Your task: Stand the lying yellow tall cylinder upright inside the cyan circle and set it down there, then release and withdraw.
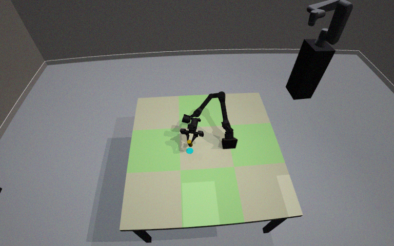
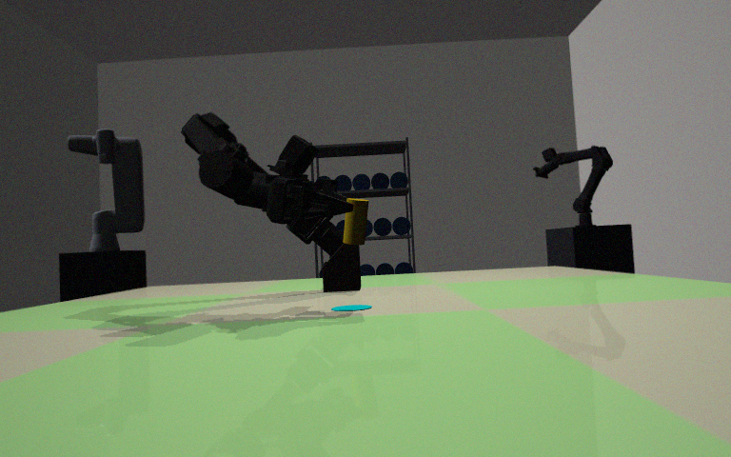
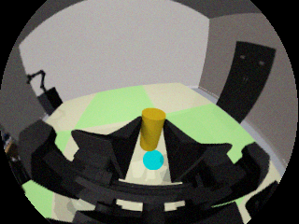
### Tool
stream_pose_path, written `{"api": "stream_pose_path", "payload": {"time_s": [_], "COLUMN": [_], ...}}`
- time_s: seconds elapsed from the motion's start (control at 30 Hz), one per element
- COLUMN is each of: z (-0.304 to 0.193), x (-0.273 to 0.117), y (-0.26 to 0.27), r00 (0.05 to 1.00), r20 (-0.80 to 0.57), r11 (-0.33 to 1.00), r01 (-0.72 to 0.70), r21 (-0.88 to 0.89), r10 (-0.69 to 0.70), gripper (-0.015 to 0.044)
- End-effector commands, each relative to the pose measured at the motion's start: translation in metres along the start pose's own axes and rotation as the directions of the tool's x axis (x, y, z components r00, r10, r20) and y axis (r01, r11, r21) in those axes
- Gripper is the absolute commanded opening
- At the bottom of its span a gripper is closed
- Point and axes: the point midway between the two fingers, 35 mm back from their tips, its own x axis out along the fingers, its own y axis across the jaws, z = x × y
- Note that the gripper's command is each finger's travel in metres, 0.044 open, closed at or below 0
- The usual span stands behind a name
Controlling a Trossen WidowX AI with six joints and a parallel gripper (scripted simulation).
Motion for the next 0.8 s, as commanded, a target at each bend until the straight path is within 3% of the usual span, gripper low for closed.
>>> {"api": "stream_pose_path", "payload": {"time_s": [0.0,0.77], "z": [0.003,0.007], "x": [-0.004,-0.017], "y": [-0.001,-0.001], "r00": [0.999,0.984], "r20": [0.029,0.158], "r11": [1.000,0.990], "r01": [0.017,0.096], "r21": [-0.021,-0.099], "r10": [-0.016,-0.080], "gripper": [0.0105,0.0105]}}
